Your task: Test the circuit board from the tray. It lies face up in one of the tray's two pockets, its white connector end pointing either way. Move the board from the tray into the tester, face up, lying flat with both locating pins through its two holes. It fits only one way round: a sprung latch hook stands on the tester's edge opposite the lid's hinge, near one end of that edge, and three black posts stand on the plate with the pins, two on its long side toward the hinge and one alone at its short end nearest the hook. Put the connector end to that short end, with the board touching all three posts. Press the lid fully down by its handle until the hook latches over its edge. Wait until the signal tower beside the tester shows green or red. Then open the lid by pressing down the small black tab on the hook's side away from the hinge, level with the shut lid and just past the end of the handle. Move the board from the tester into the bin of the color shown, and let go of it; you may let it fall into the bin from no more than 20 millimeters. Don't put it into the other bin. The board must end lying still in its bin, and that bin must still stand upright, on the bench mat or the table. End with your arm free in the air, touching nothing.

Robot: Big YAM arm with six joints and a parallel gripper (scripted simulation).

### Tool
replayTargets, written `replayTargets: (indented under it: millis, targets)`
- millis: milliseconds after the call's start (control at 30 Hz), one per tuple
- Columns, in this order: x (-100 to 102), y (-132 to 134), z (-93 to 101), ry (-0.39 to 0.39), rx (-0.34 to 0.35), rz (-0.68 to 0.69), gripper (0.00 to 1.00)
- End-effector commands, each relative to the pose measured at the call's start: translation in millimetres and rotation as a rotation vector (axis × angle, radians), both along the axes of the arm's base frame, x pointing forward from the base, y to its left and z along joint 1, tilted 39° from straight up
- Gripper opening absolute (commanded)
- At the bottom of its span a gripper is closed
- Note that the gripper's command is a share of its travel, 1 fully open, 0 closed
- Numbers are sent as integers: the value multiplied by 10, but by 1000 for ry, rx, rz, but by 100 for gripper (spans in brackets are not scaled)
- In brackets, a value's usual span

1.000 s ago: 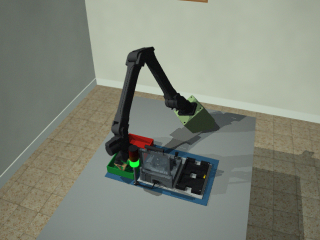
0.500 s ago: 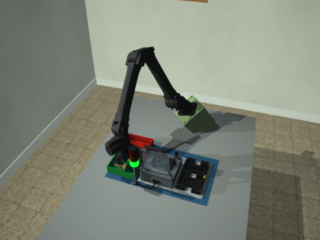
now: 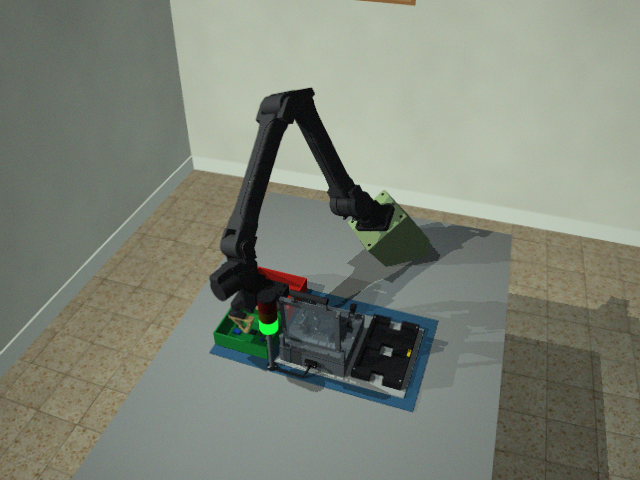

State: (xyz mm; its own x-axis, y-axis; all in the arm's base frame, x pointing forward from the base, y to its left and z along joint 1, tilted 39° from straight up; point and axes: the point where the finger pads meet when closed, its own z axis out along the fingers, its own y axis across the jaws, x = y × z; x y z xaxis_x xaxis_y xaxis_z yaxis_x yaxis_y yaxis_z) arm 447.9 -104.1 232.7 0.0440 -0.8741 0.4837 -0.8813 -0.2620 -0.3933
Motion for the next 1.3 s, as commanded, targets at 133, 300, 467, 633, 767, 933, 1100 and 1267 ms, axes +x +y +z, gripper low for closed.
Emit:
replayTargets:
  millis: [133, 300, 467, 633, 767, 933, 1100, 1267]
  targets:
    - [-207, 307, 811, -86, 8, 6, 92]
    - [-319, 390, 975, -87, 9, 6, 92]
    - [-342, 437, 991, -69, 10, 6, 92]
    - [-424, 447, 996, -70, 11, 6, 92]
    - [-420, 439, 977, -66, 11, 4, 100]
    - [-417, 439, 978, -67, 10, 6, 100]
    - [-417, 439, 978, -66, 10, 6, 100]
    - [-417, 439, 978, -66, 10, 6, 100]
